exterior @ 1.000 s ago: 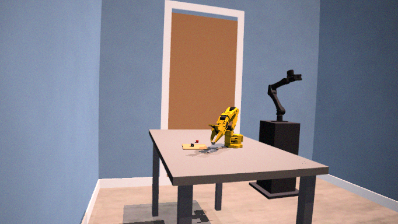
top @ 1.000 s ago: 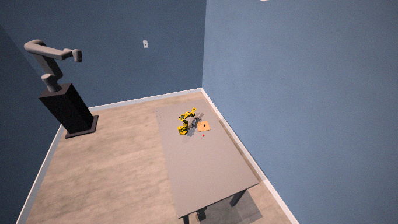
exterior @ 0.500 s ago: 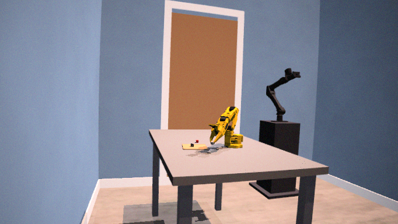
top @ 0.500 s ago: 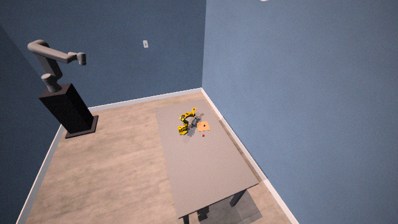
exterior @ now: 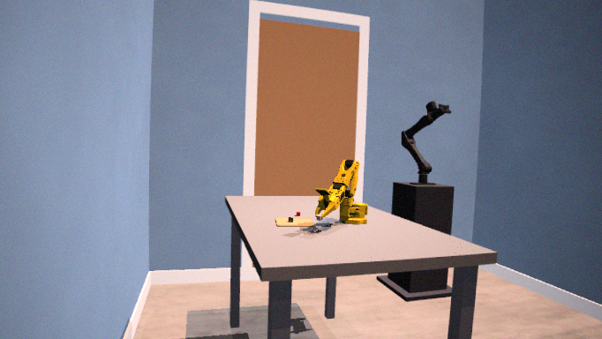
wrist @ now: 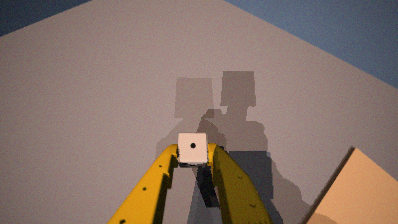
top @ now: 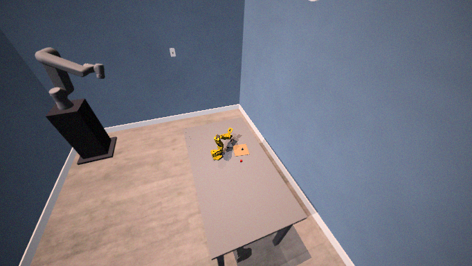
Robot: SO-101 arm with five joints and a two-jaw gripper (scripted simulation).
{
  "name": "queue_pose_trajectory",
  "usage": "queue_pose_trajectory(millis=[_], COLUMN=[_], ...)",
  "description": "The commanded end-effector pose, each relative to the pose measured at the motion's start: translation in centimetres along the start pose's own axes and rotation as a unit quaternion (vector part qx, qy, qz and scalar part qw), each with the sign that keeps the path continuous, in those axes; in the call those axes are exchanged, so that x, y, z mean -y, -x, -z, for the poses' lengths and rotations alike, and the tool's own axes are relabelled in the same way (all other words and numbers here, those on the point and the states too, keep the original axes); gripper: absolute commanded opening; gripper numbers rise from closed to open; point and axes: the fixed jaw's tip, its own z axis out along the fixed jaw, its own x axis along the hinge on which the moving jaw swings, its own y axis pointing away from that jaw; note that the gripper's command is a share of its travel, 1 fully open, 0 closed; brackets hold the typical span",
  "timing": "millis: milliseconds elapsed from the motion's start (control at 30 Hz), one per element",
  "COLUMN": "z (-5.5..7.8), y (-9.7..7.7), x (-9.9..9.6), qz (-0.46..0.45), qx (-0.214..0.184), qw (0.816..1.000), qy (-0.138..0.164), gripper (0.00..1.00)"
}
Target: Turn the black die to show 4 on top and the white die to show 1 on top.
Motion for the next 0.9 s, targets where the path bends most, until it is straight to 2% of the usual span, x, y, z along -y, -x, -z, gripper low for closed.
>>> queue_pose_trajectory(millis=[0, 367, 867], z=[-0.3, -0.36, -0.35], y=[1.07, 1.3, 1.33], x=[-0.29, -0.34, -0.35], qz=[0.006, 0.007, 0.008], qx=[0.056, 0.093, 0.097], qw=[0.998, 0.996, 0.995], qy=[0.006, 0.007, 0.007], gripper=[0.0, 0.0, 0.0])
